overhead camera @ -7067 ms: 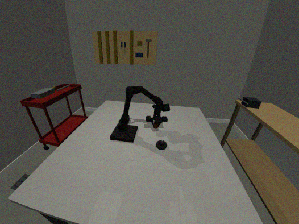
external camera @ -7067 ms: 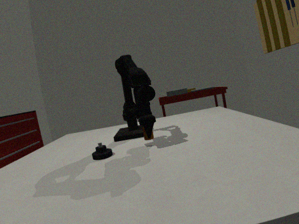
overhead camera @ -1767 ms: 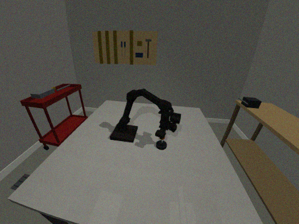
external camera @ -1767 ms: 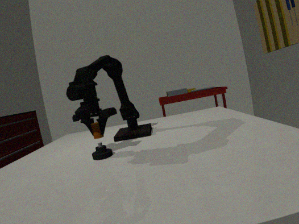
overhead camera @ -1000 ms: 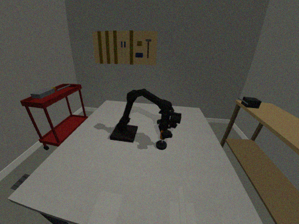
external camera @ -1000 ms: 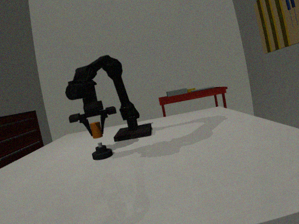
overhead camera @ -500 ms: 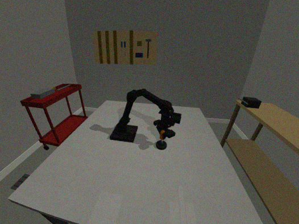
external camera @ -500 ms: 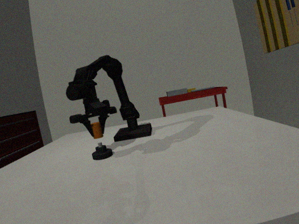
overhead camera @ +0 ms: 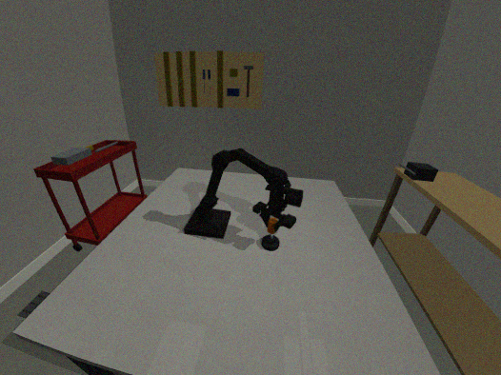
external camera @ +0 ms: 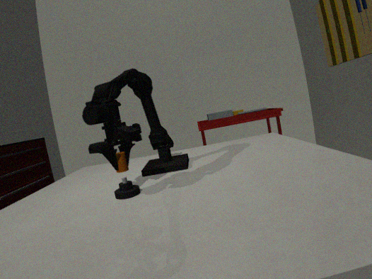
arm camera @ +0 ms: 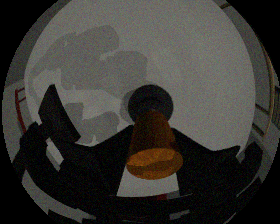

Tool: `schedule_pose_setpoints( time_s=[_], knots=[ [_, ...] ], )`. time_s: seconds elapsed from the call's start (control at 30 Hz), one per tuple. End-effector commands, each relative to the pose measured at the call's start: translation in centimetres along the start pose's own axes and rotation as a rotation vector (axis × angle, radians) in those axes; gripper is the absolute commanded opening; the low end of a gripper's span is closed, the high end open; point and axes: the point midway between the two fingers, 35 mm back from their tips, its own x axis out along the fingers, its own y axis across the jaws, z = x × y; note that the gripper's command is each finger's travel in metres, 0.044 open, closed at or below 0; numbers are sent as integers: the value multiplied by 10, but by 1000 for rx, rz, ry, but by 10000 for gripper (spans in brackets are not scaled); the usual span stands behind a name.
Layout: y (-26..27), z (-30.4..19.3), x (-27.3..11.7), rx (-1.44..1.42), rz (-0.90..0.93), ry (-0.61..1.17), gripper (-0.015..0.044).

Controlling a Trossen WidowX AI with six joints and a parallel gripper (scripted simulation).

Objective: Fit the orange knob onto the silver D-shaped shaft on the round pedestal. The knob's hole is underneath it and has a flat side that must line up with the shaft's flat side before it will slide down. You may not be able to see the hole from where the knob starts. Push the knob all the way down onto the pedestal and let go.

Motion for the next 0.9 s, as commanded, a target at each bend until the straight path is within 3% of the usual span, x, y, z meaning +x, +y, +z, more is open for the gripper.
schedule_pose_setpoints(
  time_s=[0.0, 0.4, 0.87],
  knots=[
    [-2, 1, -3, -110, -9, -6, 0],
    [-4, 2, -3, -406, -10, -5, 0],
    [-2, 2, 17, -411, -10, -5, 0]
  ],
)
